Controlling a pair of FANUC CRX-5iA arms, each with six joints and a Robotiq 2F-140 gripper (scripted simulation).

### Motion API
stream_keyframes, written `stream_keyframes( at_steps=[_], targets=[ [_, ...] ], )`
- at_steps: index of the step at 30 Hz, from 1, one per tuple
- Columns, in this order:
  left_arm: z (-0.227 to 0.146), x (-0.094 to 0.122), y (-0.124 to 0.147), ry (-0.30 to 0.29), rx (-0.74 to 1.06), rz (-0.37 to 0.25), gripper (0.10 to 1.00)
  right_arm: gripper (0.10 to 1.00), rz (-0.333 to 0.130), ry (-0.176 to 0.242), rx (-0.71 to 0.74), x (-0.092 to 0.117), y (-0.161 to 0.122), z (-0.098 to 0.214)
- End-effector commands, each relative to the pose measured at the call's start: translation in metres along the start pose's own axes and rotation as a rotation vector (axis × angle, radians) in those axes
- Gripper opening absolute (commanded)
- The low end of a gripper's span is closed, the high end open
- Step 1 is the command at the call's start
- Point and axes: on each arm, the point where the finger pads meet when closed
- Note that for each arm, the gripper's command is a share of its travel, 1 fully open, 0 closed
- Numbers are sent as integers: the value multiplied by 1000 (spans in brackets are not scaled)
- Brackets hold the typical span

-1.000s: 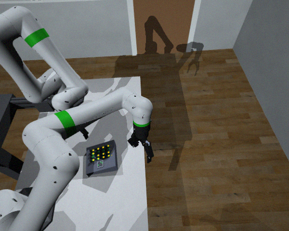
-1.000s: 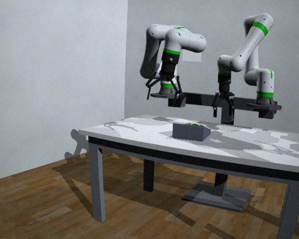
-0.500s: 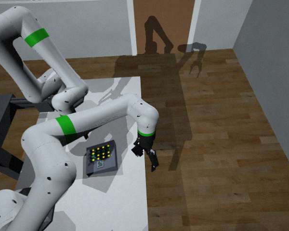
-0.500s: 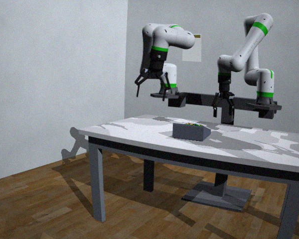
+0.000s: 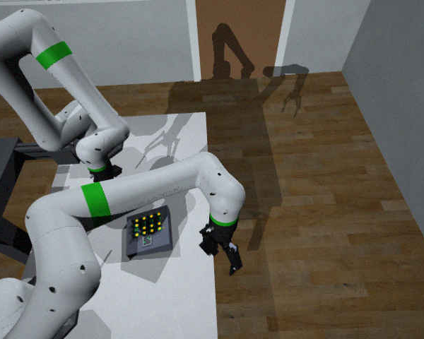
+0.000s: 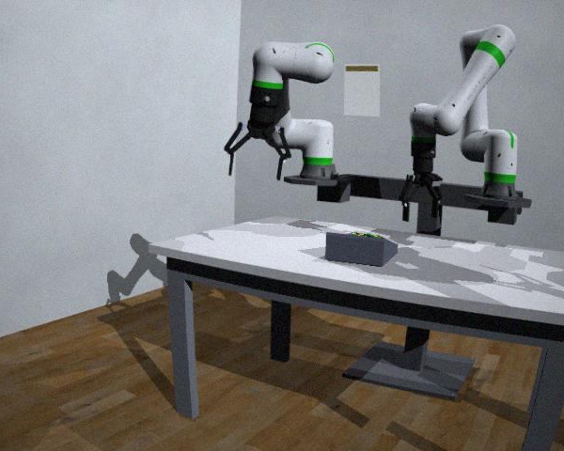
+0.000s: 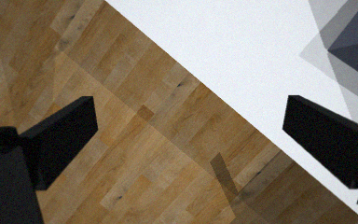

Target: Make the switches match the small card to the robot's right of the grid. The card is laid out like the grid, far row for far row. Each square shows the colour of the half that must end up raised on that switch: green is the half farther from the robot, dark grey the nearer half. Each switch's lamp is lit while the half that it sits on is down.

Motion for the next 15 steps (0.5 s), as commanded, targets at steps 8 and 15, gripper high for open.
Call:
stream_keyframes(
  at_steps=[8, 15],
  targets=[
    [0, 0, 0, 1, 0, 0, 1000, 1000, 0, 30, 64, 4, -34, -78],
    [0, 0, 0, 1, 0, 0, 1000, 1000, -3, 56, 123, 6, -75, -145]
  ],
)
Point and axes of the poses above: on each arm, the point where the finger pads meet when closed, its own x axis back along the fingers, its own z axis across the jaws, y = z × x, and after that the axes turned 14 degrees about -x, right-handed
